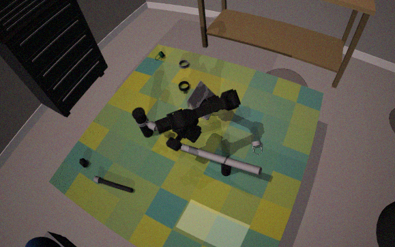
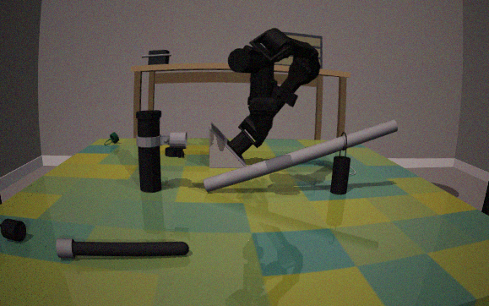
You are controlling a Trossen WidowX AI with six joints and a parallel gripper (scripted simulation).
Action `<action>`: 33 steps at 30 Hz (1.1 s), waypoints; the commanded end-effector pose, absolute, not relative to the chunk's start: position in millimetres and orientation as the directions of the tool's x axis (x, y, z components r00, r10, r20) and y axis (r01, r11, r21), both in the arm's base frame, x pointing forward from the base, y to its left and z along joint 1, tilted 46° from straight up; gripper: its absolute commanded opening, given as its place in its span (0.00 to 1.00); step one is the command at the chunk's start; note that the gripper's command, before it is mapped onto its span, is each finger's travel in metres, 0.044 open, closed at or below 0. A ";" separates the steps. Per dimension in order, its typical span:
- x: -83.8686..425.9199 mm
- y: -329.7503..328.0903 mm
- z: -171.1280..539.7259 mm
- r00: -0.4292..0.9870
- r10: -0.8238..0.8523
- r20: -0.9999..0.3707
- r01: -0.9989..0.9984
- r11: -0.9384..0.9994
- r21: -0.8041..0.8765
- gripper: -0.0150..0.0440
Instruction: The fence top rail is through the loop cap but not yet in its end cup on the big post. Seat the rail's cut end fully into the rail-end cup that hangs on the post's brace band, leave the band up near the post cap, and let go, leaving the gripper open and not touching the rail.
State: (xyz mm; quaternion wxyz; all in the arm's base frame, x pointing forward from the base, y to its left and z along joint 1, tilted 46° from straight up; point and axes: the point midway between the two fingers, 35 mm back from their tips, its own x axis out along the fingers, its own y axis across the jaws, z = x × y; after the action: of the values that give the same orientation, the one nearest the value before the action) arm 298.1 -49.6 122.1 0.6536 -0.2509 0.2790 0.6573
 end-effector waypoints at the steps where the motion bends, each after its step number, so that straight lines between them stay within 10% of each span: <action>1: 297.6 -49.4 120.2 -0.035 0.716 -0.697 -0.999 -0.020 0.030 1.00; 33: 296.5 2.0 70.3 -0.039 0.718 -0.695 -0.999 -0.018 0.037 1.00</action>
State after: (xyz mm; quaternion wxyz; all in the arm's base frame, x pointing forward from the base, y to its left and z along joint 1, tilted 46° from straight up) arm 296.3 -2.4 73.3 0.6430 -0.2566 0.2761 0.6666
